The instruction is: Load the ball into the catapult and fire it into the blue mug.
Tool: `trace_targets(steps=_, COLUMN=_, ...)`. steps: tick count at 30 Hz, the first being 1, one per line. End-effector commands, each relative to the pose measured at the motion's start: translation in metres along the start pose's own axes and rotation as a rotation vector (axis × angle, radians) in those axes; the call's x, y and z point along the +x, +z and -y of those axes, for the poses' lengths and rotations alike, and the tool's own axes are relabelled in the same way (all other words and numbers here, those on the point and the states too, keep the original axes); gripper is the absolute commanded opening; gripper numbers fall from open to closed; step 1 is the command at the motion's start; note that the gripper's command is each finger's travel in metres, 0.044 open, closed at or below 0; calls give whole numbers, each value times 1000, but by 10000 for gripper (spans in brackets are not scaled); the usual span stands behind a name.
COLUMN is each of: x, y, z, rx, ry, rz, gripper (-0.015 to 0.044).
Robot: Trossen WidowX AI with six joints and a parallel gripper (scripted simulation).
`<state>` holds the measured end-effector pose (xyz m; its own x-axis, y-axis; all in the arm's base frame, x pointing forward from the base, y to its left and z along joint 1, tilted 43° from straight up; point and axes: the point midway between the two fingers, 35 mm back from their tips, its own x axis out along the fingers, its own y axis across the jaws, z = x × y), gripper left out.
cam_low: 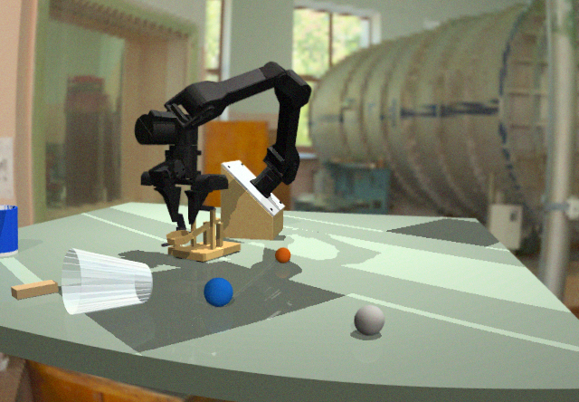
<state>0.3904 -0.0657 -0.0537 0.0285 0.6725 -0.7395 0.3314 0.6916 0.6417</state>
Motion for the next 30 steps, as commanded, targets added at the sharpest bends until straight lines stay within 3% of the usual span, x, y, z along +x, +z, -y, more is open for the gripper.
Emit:
trace_targets(steps=1, x=6, y=-5, z=0, rx=8, ry=0, rz=-18, gripper=315)
trace_targets(steps=6, x=-28, y=1, z=0, rx=6, ry=-3, rz=-11, gripper=440)
trace_targets(steps=11, x=-98, y=0, z=0, rx=1, ry=-4, rz=-2, gripper=440)
trace_targets(steps=13, x=-107, y=-1, z=0, rx=1, ry=-4, rz=-1, gripper=440)
trace_targets(steps=14, x=-107, y=-1, z=0, rx=1, ry=-4, rz=-1, gripper=440)
trace_targets(steps=15, x=-78, y=1, z=0, rx=7, ry=-1, rz=-8, gripper=440)
trace_targets(steps=30, x=-53, y=-107, z=1, rx=9, ry=-1, rz=-9, gripper=440)
